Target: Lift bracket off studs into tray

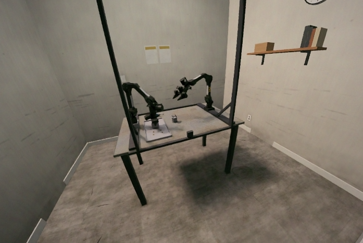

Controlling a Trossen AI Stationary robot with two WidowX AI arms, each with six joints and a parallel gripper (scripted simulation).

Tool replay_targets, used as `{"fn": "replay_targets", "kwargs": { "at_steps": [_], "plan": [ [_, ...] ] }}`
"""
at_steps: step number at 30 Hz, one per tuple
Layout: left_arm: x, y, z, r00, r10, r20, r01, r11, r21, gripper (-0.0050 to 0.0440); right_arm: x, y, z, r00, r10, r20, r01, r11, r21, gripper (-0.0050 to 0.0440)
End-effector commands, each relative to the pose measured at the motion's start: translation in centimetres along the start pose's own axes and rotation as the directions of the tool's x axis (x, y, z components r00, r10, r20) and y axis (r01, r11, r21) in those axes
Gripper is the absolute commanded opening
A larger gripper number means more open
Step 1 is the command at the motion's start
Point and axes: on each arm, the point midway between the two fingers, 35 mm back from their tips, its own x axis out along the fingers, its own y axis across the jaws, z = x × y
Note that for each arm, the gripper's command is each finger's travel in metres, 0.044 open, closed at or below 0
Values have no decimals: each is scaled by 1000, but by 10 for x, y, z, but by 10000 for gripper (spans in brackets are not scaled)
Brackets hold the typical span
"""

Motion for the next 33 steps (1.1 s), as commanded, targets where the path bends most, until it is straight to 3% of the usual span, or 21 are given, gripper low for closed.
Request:
{"fn": "replay_targets", "kwargs": {
  "at_steps": [1, 33],
  "plan": [
    [0, 2, -2, 1000, 7, -10, -7, 1000, -3, -50, -7, 0, 13, 999, 0, 34, 0, 1000, 0, 440],
    [9, 2, -3, 1000, 12, -19, -12, 1000, -1, -50, -7, 0, 13, 999, 0, 34, 0, 1000, 0, 440]
  ]
}}
